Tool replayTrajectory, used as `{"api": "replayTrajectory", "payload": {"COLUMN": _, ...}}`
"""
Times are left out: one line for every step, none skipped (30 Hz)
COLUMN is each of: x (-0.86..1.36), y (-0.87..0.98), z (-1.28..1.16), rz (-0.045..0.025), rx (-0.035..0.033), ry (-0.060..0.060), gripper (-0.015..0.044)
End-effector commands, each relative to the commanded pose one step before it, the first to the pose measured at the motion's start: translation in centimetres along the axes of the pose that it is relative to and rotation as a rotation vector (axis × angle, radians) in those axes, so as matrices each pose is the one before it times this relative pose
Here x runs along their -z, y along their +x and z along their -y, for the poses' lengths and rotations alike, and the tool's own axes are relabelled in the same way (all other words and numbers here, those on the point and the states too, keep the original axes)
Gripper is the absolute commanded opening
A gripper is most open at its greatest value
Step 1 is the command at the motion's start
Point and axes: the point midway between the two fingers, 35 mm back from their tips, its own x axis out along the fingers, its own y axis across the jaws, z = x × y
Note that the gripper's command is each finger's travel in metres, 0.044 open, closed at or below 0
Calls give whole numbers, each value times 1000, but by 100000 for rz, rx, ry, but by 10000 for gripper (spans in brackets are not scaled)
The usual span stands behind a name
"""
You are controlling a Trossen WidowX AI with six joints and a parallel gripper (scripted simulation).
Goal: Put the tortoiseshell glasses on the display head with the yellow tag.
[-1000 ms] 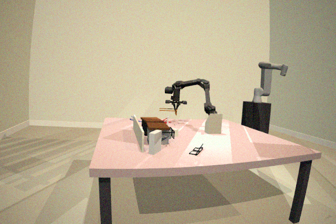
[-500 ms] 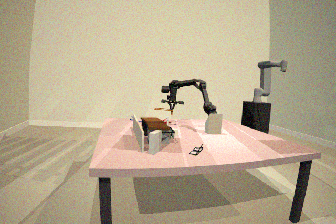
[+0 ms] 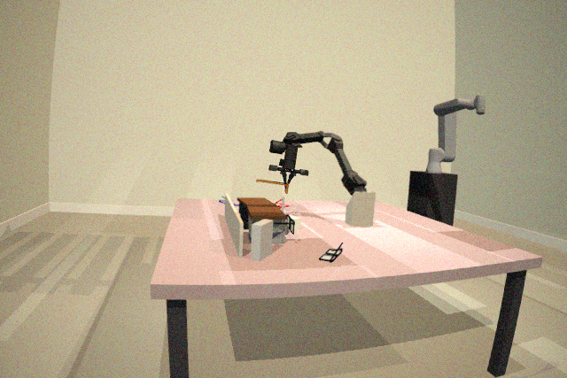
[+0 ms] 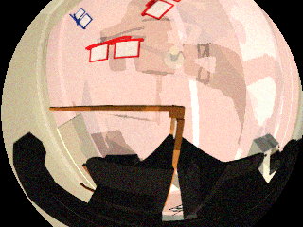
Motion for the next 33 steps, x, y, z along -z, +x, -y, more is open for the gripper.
{"api": "replayTrajectory", "payload": {"x": 2443, "y": -86, "z": -91, "rz": 437, "rx": -834, "ry": -992, "gripper": 0}}
{"api": "replayTrajectory", "payload": {"x": 674, "y": -94, "z": -3, "rz": 2, "rx": -402, "ry": -131, "gripper": 0}}
{"api": "replayTrajectory", "payload": {"x": 672, "y": -97, "z": 10, "rz": 13, "rx": -412, "ry": -130, "gripper": 0}}
{"api": "replayTrajectory", "payload": {"x": 670, "y": -100, "z": 23, "rz": 24, "rx": -423, "ry": -129, "gripper": 0}}
{"api": "replayTrajectory", "payload": {"x": 667, "y": -103, "z": 35, "rz": 34, "rx": -434, "ry": -128, "gripper": 0}}
{"api": "replayTrajectory", "payload": {"x": 664, "y": -107, "z": 48, "rz": 44, "rx": -445, "ry": -126, "gripper": 0}}
{"api": "replayTrajectory", "payload": {"x": 660, "y": -110, "z": 60, "rz": 54, "rx": -457, "ry": -125, "gripper": 0}}
{"api": "replayTrajectory", "payload": {"x": 657, "y": -112, "z": 73, "rz": 63, "rx": -469, "ry": -123, "gripper": 0}}
{"api": "replayTrajectory", "payload": {"x": 653, "y": -115, "z": 85, "rz": 72, "rx": -482, "ry": -121, "gripper": 0}}
{"api": "replayTrajectory", "payload": {"x": 648, "y": -118, "z": 97, "rz": 80, "rx": -494, "ry": -119, "gripper": 0}}
{"api": "replayTrajectory", "payload": {"x": 644, "y": -121, "z": 109, "rz": 88, "rx": -508, "ry": -116, "gripper": 0}}
{"api": "replayTrajectory", "payload": {"x": 639, "y": -124, "z": 121, "rz": 96, "rx": -521, "ry": -114, "gripper": 0}}
{"api": "replayTrajectory", "payload": {"x": 634, "y": -126, "z": 133, "rz": 103, "rx": -535, "ry": -111, "gripper": 0}}
{"api": "replayTrajectory", "payload": {"x": 628, "y": -129, "z": 144, "rz": 110, "rx": -549, "ry": -108, "gripper": 0}}
{"api": "replayTrajectory", "payload": {"x": 622, "y": -131, "z": 155, "rz": 116, "rx": -563, "ry": -105, "gripper": 0}}
{"api": "replayTrajectory", "payload": {"x": 616, "y": -134, "z": 166, "rz": 122, "rx": -578, "ry": -102, "gripper": 0}}
{"api": "replayTrajectory", "payload": {"x": 610, "y": -136, "z": 177, "rz": 127, "rx": -593, "ry": -99, "gripper": 0}}
{"api": "replayTrajectory", "payload": {"x": 603, "y": -138, "z": 188, "rz": 132, "rx": -608, "ry": -96, "gripper": 0}}
{"api": "replayTrajectory", "payload": {"x": 597, "y": -140, "z": 199, "rz": 136, "rx": -623, "ry": -92, "gripper": 0}}
{"api": "replayTrajectory", "payload": {"x": 589, "y": -142, "z": 209, "rz": 140, "rx": -639, "ry": -88, "gripper": 0}}
{"api": "replayTrajectory", "payload": {"x": 582, "y": -144, "z": 219, "rz": 144, "rx": -654, "ry": -84, "gripper": 0}}
{"api": "replayTrajectory", "payload": {"x": 575, "y": -146, "z": 229, "rz": 146, "rx": -670, "ry": -80, "gripper": 0}}
{"api": "replayTrajectory", "payload": {"x": 567, "y": -148, "z": 239, "rz": 149, "rx": -686, "ry": -76, "gripper": 0}}
{"api": "replayTrajectory", "payload": {"x": 559, "y": -150, "z": 248, "rz": 151, "rx": -702, "ry": -71, "gripper": 0}}
{"api": "replayTrajectory", "payload": {"x": 551, "y": -152, "z": 257, "rz": 152, "rx": -719, "ry": -67, "gripper": 0}}
{"api": "replayTrajectory", "payload": {"x": 542, "y": -153, "z": 266, "rz": 153, "rx": -735, "ry": -62, "gripper": 0}}
{"api": "replayTrajectory", "payload": {"x": 534, "y": -155, "z": 275, "rz": 154, "rx": -752, "ry": -57, "gripper": 0}}
{"api": "replayTrajectory", "payload": {"x": 525, "y": -156, "z": 283, "rz": 154, "rx": -768, "ry": -52, "gripper": 0}}
{"api": "replayTrajectory", "payload": {"x": 516, "y": -158, "z": 291, "rz": 153, "rx": -785, "ry": -47, "gripper": 0}}
{"api": "replayTrajectory", "payload": {"x": 507, "y": -159, "z": 299, "rz": 152, "rx": -802, "ry": -42, "gripper": 0}}
{"api": "replayTrajectory", "payload": {"x": 497, "y": -160, "z": 307, "rz": 150, "rx": -819, "ry": -37, "gripper": 0}}
{"api": "replayTrajectory", "payload": {"x": 488, "y": -162, "z": 314, "rz": 148, "rx": -836, "ry": -31, "gripper": 0}}
{"api": "replayTrajectory", "payload": {"x": 478, "y": -163, "z": 321, "rz": 146, "rx": -853, "ry": -25, "gripper": 0}}
